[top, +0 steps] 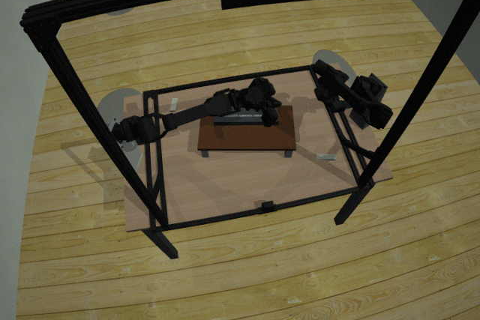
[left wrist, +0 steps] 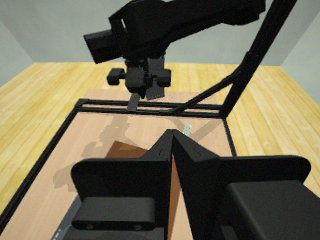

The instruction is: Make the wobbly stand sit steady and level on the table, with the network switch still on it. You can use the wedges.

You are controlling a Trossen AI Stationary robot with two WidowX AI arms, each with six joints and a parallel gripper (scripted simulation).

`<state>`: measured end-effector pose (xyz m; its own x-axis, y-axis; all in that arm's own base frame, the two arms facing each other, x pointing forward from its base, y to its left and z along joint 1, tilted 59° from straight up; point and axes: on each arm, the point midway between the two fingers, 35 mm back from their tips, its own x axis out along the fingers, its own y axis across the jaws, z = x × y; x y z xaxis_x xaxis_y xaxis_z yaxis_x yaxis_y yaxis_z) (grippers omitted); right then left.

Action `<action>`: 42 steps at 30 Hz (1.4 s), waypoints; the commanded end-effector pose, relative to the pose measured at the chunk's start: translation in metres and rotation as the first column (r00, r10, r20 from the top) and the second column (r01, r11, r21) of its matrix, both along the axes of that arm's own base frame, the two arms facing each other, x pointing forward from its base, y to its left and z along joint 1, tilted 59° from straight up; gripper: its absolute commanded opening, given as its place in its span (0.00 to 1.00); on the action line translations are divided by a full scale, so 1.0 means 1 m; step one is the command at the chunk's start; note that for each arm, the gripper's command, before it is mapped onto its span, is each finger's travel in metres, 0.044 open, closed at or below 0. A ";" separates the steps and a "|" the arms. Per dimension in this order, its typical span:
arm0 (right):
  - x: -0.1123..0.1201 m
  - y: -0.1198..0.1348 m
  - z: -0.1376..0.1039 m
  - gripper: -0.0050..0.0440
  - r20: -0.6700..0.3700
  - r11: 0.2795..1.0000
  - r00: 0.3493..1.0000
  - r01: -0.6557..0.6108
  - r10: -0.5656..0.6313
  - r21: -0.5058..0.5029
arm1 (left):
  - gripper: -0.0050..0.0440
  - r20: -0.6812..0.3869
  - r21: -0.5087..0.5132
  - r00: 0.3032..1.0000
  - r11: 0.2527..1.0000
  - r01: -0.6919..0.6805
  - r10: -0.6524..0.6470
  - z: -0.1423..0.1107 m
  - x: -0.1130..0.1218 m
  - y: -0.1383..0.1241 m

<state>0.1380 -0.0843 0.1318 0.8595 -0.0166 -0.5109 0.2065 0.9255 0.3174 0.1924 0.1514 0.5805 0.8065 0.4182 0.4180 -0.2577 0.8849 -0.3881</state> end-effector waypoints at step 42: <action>0.000 0.000 0.000 0.10 0.000 1.000 1.000 0.000 0.000 0.000 | 0.10 0.873 0.386 0.462 0.356 -0.851 0.159 0.223 -0.180 -0.136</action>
<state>0.1380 -0.0843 0.1318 0.8595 -0.0166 -0.5109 0.2065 0.9255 0.3174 0.0118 0.0098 0.7973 -0.0536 -0.0972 0.9938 -0.7591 0.6506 0.0227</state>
